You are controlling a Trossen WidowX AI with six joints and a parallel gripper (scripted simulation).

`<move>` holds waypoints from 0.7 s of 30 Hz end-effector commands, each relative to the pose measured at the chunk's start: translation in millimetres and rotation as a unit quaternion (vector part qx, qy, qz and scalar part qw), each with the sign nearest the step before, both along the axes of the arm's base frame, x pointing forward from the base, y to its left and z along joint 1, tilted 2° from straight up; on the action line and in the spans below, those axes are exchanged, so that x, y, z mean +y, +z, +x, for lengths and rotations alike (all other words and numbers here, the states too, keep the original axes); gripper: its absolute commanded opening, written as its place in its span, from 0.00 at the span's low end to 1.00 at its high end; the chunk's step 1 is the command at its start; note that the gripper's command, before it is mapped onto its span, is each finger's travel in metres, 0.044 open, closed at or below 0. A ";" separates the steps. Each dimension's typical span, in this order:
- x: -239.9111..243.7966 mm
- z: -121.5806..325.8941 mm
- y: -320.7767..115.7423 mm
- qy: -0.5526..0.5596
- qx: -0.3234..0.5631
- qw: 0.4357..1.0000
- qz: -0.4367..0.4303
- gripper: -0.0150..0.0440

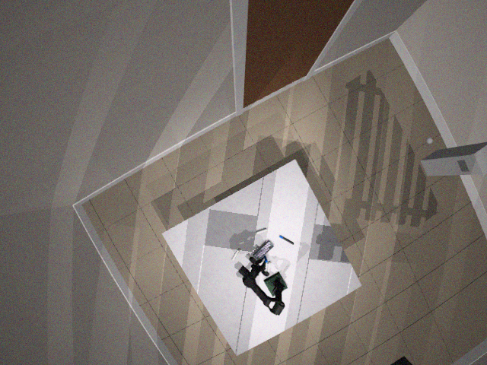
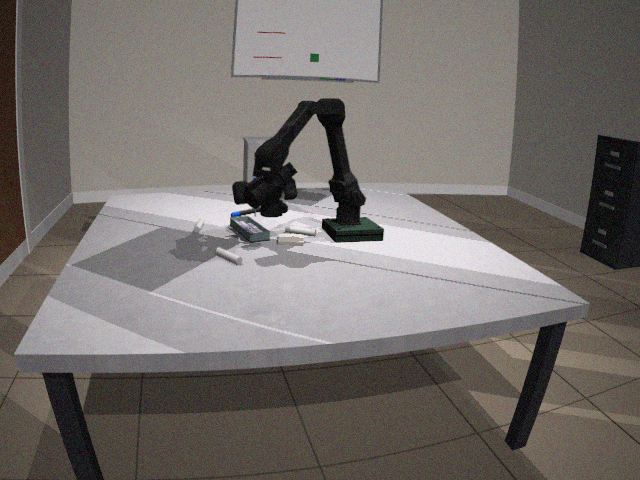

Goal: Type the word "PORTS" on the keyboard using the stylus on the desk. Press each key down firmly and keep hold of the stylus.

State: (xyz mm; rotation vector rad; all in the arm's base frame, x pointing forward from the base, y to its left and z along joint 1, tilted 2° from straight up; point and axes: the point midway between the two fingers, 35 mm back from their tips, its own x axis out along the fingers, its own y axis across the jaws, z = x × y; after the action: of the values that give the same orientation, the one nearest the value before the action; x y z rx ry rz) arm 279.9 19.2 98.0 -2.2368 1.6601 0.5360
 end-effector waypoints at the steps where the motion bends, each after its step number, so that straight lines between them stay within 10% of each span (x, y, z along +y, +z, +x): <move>1: 2.1 -0.9 -5.2 -0.003 0.000 1.000 0.001 0.25; 21: 1.6 -0.8 -22.7 -0.003 0.000 1.000 0.002 0.39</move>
State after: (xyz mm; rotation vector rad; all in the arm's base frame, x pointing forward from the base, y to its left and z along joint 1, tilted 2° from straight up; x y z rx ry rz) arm 279.4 20.6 76.8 -2.2347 1.6653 0.5370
